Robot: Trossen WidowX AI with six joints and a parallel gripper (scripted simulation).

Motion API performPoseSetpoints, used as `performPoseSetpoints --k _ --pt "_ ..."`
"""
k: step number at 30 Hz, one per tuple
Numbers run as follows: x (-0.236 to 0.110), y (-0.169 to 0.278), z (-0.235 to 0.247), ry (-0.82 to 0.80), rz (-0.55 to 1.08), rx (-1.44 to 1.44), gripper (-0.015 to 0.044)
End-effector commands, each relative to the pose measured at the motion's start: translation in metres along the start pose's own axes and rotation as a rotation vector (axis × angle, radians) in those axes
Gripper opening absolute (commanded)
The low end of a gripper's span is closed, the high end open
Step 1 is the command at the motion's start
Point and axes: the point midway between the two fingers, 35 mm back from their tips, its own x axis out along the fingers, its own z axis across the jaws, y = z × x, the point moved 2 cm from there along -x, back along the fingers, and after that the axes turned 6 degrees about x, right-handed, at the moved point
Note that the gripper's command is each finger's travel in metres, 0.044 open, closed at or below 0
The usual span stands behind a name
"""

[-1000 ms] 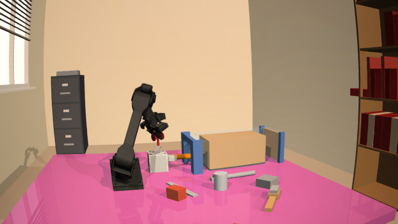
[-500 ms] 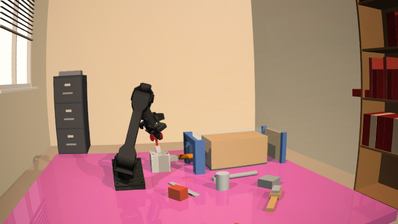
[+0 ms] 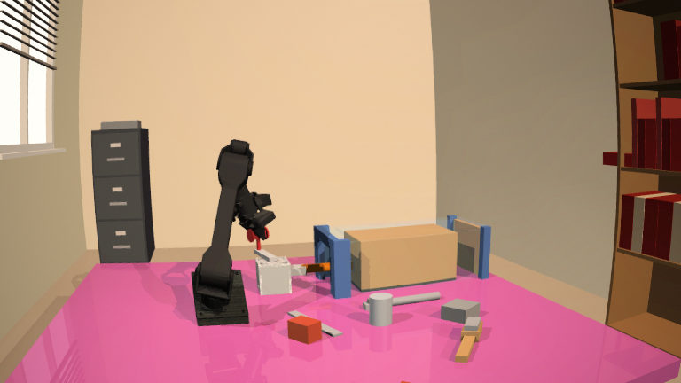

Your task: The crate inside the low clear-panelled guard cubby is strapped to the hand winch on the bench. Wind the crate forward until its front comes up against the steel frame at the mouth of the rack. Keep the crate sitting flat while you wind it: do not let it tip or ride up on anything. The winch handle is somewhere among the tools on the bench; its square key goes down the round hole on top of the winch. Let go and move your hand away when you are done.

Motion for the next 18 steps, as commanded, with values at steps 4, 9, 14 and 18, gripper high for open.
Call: performPoseSetpoints --k 4,9,14,18 --pt "-0.007 0.02 0.0 -0.005 0.024 -0.018 0.0" --pt "-0.011 0.027 -0.001 -0.005 0.024 -0.019 0.0" --pt "-0.014 0.033 -0.003 -0.005 0.025 -0.019 0.0" --pt "-0.017 0.039 -0.004 -0.005 0.025 -0.02 0.0"
